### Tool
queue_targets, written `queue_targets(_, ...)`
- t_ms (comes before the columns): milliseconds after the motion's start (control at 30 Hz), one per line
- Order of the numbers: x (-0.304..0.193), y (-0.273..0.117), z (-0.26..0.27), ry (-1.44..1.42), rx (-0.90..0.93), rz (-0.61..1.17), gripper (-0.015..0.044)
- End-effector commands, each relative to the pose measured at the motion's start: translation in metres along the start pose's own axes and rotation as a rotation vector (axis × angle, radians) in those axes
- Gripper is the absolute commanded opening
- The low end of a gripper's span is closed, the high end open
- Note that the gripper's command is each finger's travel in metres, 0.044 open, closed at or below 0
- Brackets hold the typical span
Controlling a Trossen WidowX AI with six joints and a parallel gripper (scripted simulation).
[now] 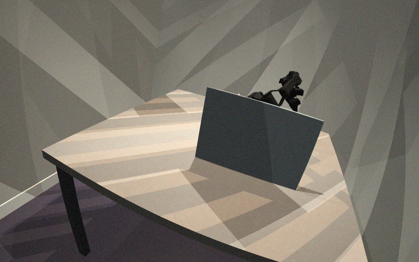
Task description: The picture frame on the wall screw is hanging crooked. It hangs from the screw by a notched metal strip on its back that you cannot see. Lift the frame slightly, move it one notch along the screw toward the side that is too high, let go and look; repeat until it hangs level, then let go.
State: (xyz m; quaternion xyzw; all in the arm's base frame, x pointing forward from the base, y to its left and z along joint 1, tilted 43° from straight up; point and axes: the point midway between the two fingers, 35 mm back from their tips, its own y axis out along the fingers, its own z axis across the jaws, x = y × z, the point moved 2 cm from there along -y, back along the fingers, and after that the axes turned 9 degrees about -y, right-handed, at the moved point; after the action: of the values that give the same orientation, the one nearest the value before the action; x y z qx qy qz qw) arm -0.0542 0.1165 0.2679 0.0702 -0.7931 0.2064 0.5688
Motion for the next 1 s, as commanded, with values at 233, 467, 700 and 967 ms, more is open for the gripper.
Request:
queue_targets(233, -0.004, -0.011, 0.064, 0.109, 0.369, 0.041, 0.0260)
queue_targets(467, -0.018, -0.049, 0.118, 0.225, 0.803, 0.125, 0.0260)
queue_targets(700, -0.040, -0.107, 0.148, 0.280, 1.217, 0.311, 0.0260)
queue_targets(967, -0.073, -0.179, 0.146, 0.236, 1.635, 0.638, 0.0260)
